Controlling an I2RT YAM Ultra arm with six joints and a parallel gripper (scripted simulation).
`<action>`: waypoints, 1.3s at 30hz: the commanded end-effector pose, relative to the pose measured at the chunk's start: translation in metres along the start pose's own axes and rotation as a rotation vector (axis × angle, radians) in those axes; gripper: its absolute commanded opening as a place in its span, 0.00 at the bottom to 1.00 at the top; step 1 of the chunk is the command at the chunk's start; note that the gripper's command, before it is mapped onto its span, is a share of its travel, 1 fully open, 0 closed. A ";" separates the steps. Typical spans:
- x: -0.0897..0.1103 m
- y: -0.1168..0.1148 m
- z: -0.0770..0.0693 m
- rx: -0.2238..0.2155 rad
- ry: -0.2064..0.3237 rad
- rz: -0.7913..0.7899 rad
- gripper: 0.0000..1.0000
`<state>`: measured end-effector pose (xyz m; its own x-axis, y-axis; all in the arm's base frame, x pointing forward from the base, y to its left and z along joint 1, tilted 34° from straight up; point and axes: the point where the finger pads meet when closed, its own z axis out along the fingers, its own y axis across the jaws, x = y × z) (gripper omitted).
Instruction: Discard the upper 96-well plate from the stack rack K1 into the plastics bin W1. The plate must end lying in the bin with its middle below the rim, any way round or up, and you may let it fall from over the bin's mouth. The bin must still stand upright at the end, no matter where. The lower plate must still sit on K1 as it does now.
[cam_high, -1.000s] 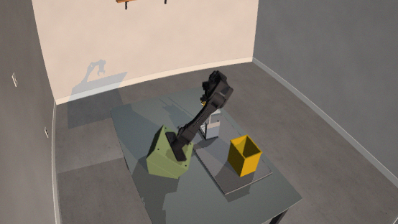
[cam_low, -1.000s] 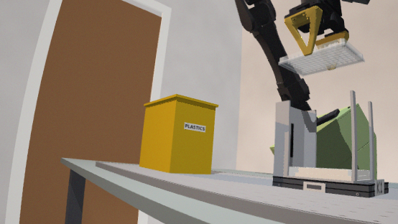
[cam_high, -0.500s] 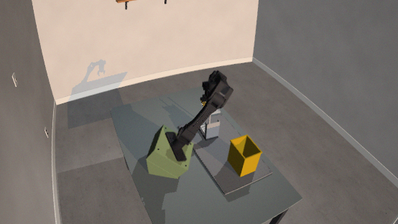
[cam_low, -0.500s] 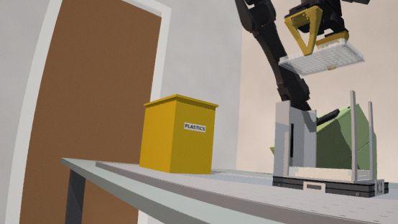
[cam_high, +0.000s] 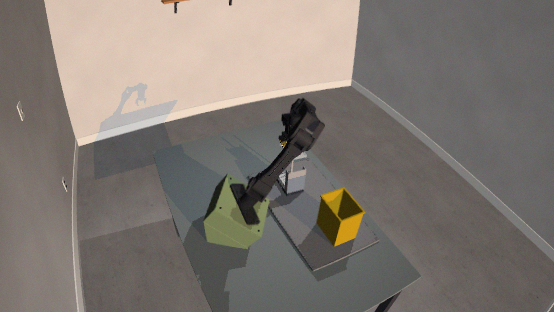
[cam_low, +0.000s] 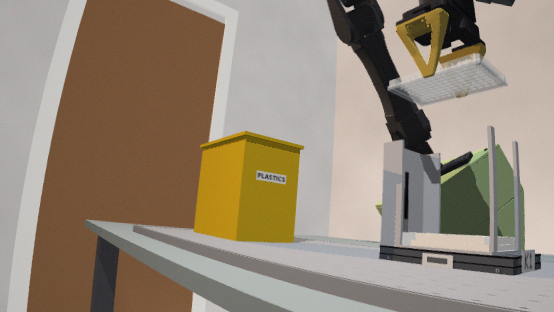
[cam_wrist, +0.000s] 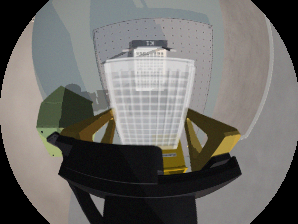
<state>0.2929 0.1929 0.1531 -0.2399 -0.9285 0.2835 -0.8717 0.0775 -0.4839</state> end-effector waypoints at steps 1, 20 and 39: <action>-0.002 0.000 -0.005 0.007 -0.012 -0.002 0.00; 0.054 -0.011 -0.004 0.008 -0.011 -0.043 0.00; 0.103 -0.021 -0.004 0.008 -0.010 -0.042 0.00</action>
<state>0.2859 0.0950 0.1920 -0.2249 -0.9278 0.2978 -0.8757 0.0584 -0.4793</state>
